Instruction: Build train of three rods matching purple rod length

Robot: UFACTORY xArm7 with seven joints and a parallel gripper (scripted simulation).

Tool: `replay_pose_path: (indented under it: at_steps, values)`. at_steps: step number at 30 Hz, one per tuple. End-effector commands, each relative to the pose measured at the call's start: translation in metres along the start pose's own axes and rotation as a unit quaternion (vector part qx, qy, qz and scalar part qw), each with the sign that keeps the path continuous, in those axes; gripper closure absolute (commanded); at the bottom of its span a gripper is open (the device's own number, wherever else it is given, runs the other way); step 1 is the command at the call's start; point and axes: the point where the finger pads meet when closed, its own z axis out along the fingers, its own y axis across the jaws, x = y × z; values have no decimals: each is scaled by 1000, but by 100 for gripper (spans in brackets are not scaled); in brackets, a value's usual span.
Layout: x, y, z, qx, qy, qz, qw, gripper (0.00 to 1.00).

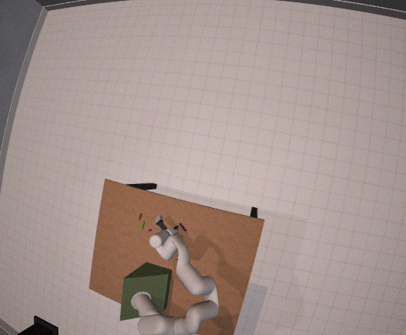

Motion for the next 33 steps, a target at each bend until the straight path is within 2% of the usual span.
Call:
replay_pose_path:
  at_steps: [1, 5, 12, 14, 21, 27, 28, 33]
  values:
    - [2, 1, -7, -1, 2, 0, 1000, 76]
    - [2, 1, -21, -1, 2, 0, 1000, 76]
    - [1, 1, -58, -1, 2, 0, 1000, 76]
    - [1, 1, -58, -1, 2, 0, 1000, 76]
    - [1, 1, -86, -1, 2, 0, 1000, 76]
    - [1, 1, -91, -1, 2, 0, 1000, 76]
    - [1, 1, -91, -1, 2, 0, 1000, 0]
    - [1, 1, -91, -1, 2, 0, 1000, 0]
